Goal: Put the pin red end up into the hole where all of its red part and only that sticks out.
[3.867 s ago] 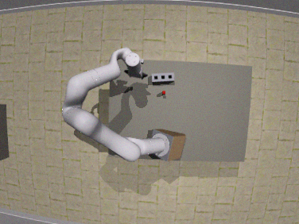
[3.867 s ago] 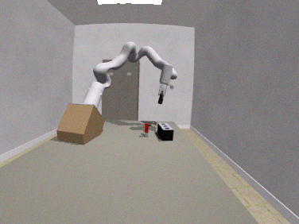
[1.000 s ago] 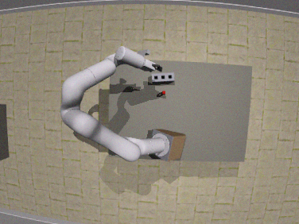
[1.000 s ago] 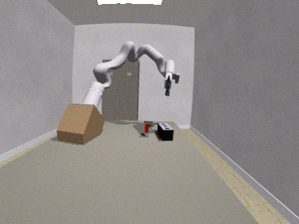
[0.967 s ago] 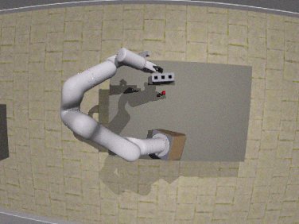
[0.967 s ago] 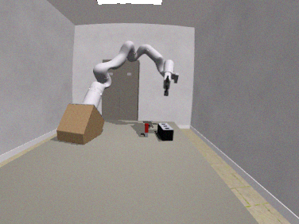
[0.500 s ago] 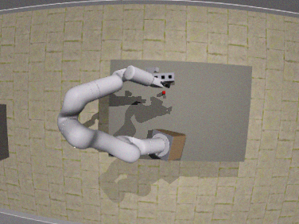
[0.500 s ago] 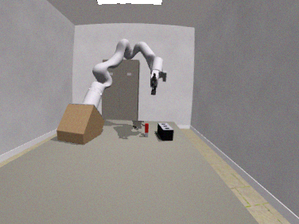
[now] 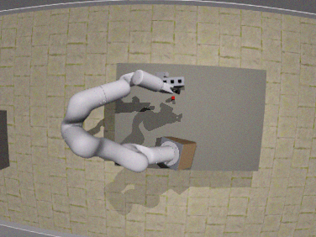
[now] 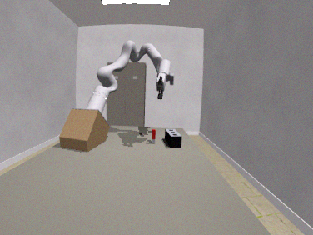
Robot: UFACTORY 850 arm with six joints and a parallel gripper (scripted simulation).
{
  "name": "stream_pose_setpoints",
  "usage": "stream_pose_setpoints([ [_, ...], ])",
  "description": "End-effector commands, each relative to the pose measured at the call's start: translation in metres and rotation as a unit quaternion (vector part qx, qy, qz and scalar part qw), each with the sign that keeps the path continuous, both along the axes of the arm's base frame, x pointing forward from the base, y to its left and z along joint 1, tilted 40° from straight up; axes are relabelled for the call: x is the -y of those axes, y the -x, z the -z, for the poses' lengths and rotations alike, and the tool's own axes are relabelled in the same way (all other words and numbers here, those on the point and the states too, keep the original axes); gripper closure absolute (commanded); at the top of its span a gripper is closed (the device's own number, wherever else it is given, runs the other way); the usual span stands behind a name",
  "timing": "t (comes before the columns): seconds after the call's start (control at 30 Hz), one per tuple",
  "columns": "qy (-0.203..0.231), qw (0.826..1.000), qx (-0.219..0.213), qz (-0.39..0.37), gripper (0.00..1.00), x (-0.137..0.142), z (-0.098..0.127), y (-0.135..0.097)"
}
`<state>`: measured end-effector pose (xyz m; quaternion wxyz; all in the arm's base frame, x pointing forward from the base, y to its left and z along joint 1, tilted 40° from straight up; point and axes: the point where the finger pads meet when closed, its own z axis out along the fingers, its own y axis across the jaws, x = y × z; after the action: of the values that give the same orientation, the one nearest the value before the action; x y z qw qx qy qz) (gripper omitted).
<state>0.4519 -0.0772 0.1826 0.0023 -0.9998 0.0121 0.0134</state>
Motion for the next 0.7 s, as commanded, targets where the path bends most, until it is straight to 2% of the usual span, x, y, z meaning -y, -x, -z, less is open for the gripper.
stream_pose_setpoints([
  [0.0,-0.057,0.99,-0.038,0.121,0.0,0.0006,-0.0006,-0.0011],
  [0.13,-0.094,0.974,-0.063,0.199,0.0,0.0006,-0.0006,-0.0011],
  [0.43,-0.096,0.972,-0.065,0.204,0.0,0.0006,-0.0006,-0.0011],
  [0.47,-0.146,0.933,-0.099,0.314,0.0,-0.0001,-0.0011,-0.0023],
  [0.57,-0.154,0.925,-0.105,0.331,0.0,-0.0001,-0.0011,-0.0023],
  [0.67,-0.18,0.896,-0.122,0.388,0.0,-0.0001,-0.0011,-0.0023],
])
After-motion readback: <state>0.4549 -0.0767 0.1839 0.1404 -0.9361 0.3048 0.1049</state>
